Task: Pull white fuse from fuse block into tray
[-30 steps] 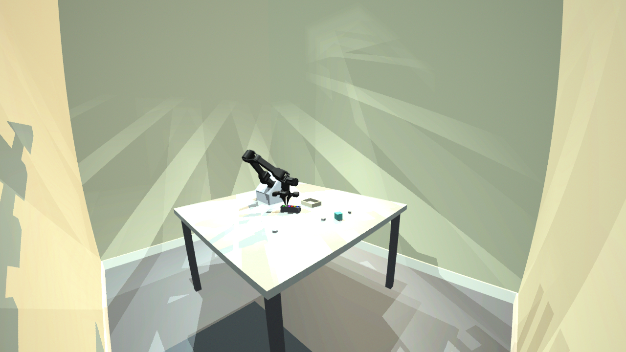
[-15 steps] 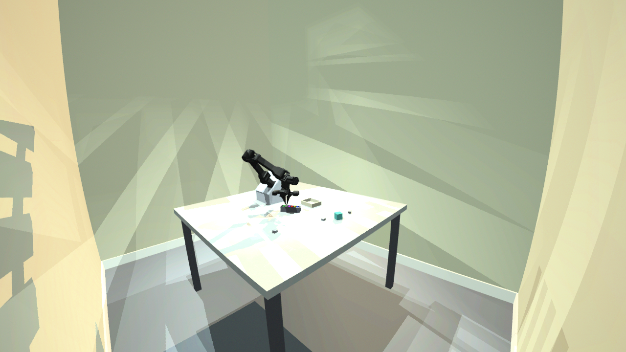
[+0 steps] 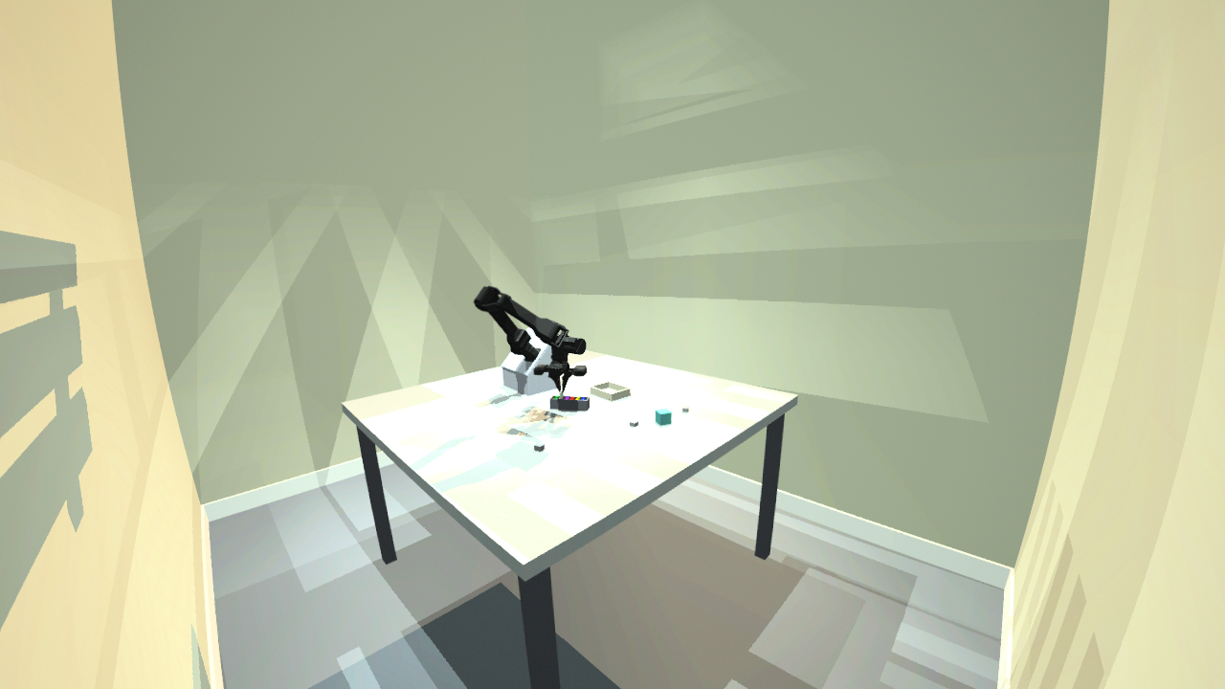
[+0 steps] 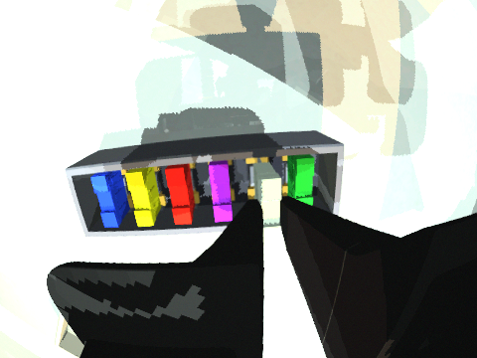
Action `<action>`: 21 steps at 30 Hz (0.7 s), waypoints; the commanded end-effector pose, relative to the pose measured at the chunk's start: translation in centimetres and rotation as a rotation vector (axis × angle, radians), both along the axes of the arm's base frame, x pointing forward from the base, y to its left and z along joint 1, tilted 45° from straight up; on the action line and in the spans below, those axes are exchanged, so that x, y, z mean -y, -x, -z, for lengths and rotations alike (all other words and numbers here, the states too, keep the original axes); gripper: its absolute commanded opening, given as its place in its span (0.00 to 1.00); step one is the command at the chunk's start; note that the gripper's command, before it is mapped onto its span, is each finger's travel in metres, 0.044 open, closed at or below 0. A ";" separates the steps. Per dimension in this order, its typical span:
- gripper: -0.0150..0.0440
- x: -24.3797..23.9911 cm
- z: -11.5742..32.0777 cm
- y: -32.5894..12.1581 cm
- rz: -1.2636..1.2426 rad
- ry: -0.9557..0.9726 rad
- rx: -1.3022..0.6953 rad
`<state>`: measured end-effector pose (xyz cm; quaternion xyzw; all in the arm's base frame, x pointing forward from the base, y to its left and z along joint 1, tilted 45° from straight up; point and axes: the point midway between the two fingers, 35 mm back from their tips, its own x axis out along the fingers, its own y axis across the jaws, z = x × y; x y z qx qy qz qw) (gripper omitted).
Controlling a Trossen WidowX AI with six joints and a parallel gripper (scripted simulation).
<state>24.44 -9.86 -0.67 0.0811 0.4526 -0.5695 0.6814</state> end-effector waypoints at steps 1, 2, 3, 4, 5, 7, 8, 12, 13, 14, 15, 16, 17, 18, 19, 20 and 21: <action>0.25 -0.2 -0.2 0.0 0.004 -0.003 0.005; 0.25 -0.2 -0.2 0.0 0.004 -0.003 0.005; 0.25 -0.2 -0.2 0.0 0.004 -0.003 0.005; 0.25 -0.3 -0.3 0.0 0.004 -0.003 0.004; 0.25 -0.3 -0.3 0.0 0.004 -0.003 0.004; 0.25 -0.4 -0.4 0.0 0.004 -0.003 0.004; 0.25 -0.4 -0.4 0.0 0.004 -0.003 0.004; 0.25 -0.5 -0.5 0.0 0.004 -0.003 0.004; 0.25 -0.6 -0.6 0.0 0.004 -0.003 0.004; 0.25 -0.6 -0.6 0.0 0.003 -0.003 0.004; 0.25 -0.6 -0.7 0.0 0.003 -0.003 0.004; 0.25 -0.7 -0.7 0.0 0.003 -0.003 0.003; 0.25 -0.7 -0.7 0.0 0.003 -0.002 0.003; 0.25 -0.7 -0.8 0.0 0.003 -0.002 0.003; 0.25 -0.8 -0.8 0.0 0.003 -0.002 0.003; 0.25 -0.8 -0.8 0.0 0.003 -0.002 0.003; 0.25 -0.8 -0.9 0.0 0.003 -0.002 0.003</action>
